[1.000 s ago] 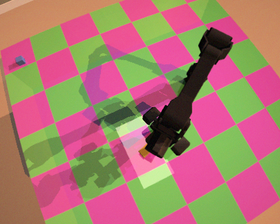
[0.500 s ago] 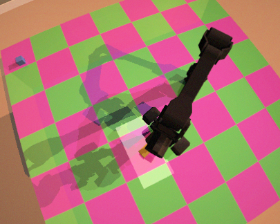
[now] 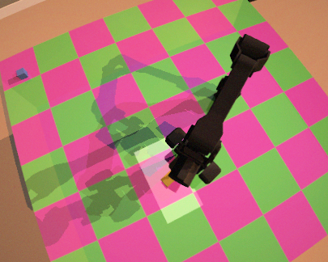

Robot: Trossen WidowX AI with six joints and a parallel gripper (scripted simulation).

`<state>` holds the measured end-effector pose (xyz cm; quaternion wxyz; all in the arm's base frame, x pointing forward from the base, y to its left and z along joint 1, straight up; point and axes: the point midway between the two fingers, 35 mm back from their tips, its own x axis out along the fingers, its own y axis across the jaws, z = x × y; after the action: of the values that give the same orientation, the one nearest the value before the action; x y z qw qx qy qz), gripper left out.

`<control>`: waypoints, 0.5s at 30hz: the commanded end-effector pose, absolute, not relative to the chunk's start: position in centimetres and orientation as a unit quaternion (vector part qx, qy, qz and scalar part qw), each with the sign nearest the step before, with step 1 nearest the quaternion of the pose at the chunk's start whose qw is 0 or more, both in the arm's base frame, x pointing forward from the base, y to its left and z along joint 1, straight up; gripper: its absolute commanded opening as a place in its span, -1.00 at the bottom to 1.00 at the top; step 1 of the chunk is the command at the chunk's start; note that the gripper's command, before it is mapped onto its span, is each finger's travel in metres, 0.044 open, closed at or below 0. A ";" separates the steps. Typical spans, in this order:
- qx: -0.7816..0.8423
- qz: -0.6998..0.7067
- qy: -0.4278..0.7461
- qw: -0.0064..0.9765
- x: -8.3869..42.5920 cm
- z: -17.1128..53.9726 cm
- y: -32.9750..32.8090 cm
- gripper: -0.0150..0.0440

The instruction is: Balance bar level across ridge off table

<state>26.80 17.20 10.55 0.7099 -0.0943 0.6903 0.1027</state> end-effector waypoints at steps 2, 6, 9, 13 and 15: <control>-0.093 0.102 0.690 0.710 26.8 10.4 17.2 -0.49; -0.093 0.102 0.690 0.710 26.8 10.3 17.2 -0.49; -0.093 0.102 0.690 0.710 26.8 10.3 17.2 -0.49; -0.093 0.102 0.690 0.710 26.8 10.3 17.2 -0.49; -0.093 0.102 0.690 0.710 26.8 10.3 17.2 -0.49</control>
<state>26.81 17.20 10.49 0.7103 -0.0940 0.6900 0.1028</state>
